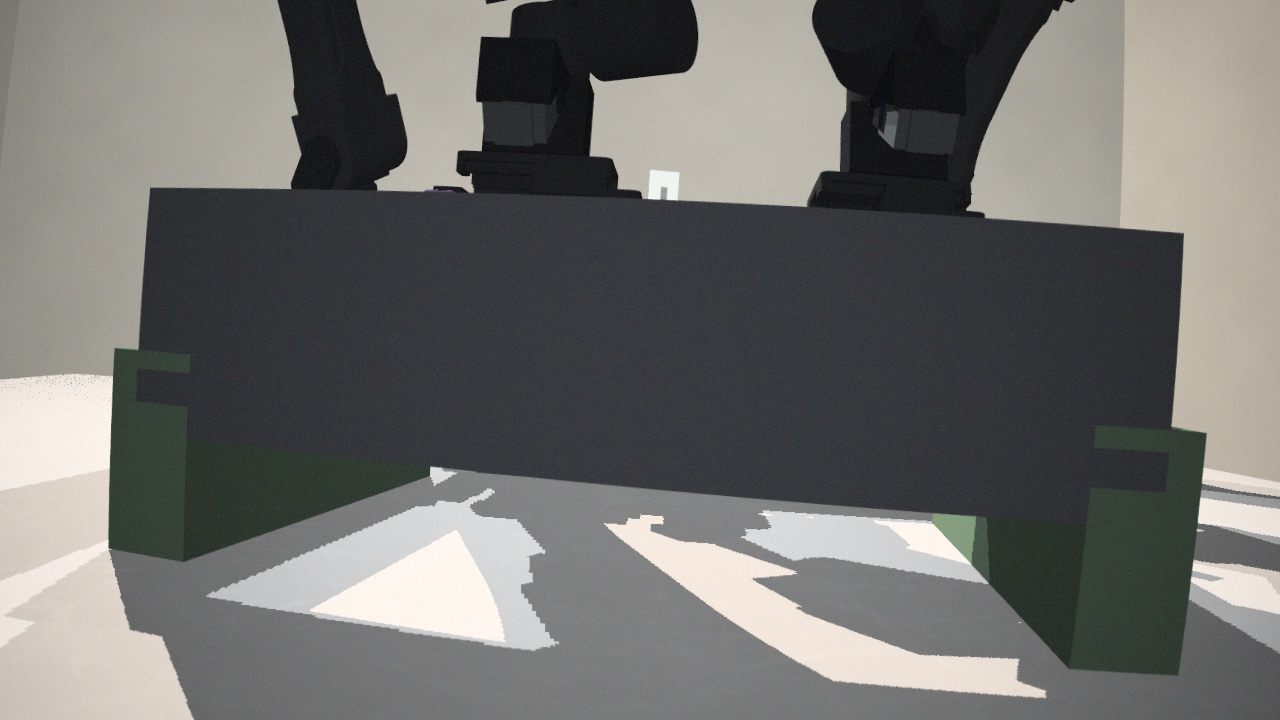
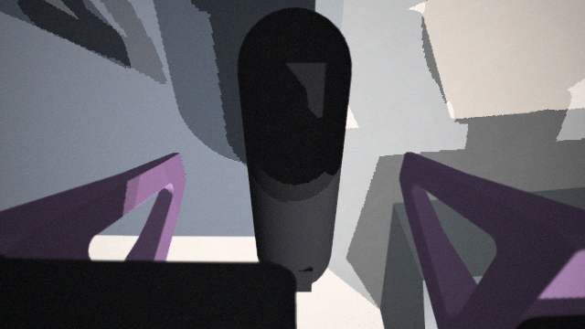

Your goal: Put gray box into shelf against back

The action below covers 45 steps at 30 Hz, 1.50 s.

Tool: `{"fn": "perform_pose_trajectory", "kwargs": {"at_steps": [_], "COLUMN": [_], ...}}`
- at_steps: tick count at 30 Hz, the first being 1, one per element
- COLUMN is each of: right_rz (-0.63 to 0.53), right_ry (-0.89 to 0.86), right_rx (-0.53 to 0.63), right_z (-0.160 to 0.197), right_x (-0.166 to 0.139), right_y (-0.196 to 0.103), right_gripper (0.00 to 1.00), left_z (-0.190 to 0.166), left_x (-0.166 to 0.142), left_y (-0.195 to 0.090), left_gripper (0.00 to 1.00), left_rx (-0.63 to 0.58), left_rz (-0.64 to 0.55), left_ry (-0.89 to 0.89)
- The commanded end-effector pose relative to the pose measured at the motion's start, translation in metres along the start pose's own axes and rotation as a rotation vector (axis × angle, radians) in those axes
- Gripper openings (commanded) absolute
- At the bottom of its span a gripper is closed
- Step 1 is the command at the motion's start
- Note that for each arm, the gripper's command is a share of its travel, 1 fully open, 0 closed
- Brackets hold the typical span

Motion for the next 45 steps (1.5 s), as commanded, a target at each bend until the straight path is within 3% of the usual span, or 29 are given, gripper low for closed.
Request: {"fn": "perform_pose_trajectory", "kwargs": {"at_steps": [1, 15, 16, 34, 45], "right_rz": [-0.015, -0.014, -0.014, -0.009, -0.02], "right_ry": [-0.009, -0.009, -0.009, 0.0, 0.015], "right_rx": [0.026, 0.025, 0.025, 0.031, 0.034], "right_z": [0.004, 0.004, 0.004, 0.005, 0.007], "right_x": [0.001, 0.001, 0.001, 0.001, 0.008], "right_y": [-0.004, -0.004, -0.004, -0.004, -0.021], "right_gripper": [1.0, 1.0, 0.16, 0.16, 0.16], "left_z": [-0.003, -0.003, -0.003, -0.003, 0.002], "left_x": [0.021, 0.021, 0.021, 0.021, 0.018], "left_y": [-0.014, -0.014, -0.014, -0.014, -0.022], "left_gripper": [0.16, 0.16, 0.16, 0.16, 0.16], "left_rx": [-0.024, -0.023, -0.023, -0.028, -0.009], "left_rz": [-0.071, -0.071, -0.071, -0.07, -0.058], "left_ry": [-0.017, -0.017, -0.017, -0.017, -0.019]}}
Point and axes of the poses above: on each arm, the point where the finger pads meet when closed, its own y axis out along the fingers, its own z axis across the jaws, x = y × z, the point moved 2 cm from there along -y, back along the fingers, and after that the axes turned 13 degrees about y, right-handed, at the moved point
